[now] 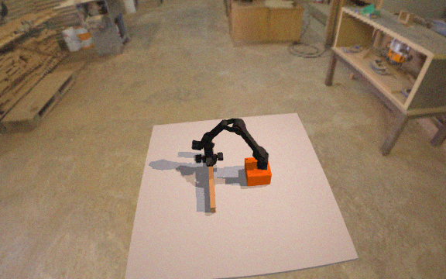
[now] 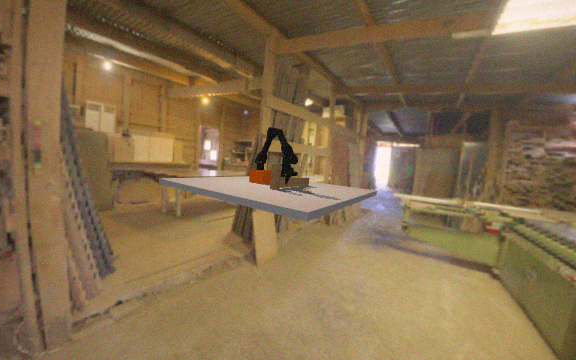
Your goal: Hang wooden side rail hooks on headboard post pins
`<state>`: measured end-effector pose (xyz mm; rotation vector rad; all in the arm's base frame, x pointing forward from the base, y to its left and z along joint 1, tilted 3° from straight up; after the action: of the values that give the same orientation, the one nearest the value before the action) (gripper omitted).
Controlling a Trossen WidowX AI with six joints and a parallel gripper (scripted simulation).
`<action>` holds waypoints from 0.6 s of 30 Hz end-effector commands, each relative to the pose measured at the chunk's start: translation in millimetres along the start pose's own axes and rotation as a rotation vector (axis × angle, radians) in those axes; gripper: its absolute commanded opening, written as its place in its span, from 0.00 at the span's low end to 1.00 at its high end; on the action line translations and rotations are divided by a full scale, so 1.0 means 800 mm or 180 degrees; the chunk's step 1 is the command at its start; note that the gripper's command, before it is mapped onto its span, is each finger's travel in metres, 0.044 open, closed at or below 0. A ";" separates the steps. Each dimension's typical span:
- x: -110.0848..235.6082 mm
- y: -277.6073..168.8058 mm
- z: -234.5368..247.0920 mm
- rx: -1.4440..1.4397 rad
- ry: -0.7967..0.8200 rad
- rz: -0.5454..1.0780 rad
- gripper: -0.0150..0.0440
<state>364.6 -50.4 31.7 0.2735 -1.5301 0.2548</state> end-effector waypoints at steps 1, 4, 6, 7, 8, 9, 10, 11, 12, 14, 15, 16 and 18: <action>0.001 -0.001 -0.001 -0.0007 -0.0012 0.0029 0.25; 0.000 -0.001 -0.001 -0.0007 -0.0012 0.0029 0.25; 0.000 -0.001 -0.001 -0.0007 -0.0012 0.0029 0.25; 0.000 -0.001 -0.001 -0.0007 -0.0012 0.0029 0.25; 0.000 -0.001 -0.001 -0.0007 -0.0012 0.0029 0.25; -0.001 -0.001 -0.001 -0.0007 -0.0012 0.0029 0.25; -0.001 -0.001 -0.001 -0.0007 -0.0012 0.0029 0.25; -0.001 -0.001 -0.001 -0.0007 -0.0012 0.0029 0.25; -0.001 -0.001 -0.001 -0.0007 -0.0012 0.0029 0.25; -0.002 -0.001 -0.001 -0.0007 -0.0012 0.0029 0.25; -0.002 -0.001 -0.001 -0.0007 -0.0012 0.0029 0.25; -0.002 -0.001 -0.001 -0.0007 -0.0012 0.0029 0.25; -0.003 -0.001 -0.001 -0.0007 -0.0012 0.0029 0.25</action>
<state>364.6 -50.5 29.0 0.2732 -1.5307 0.2554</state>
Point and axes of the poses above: the point midway between the two fingers, 35 mm back from their tips, its own x axis back along the fingers, its own z axis across the jaws, y = z × x, the point moved 8 cm from there along x, back along the fingers, and after that the axes turned 9 degrees about x, right-handed, at the moved point
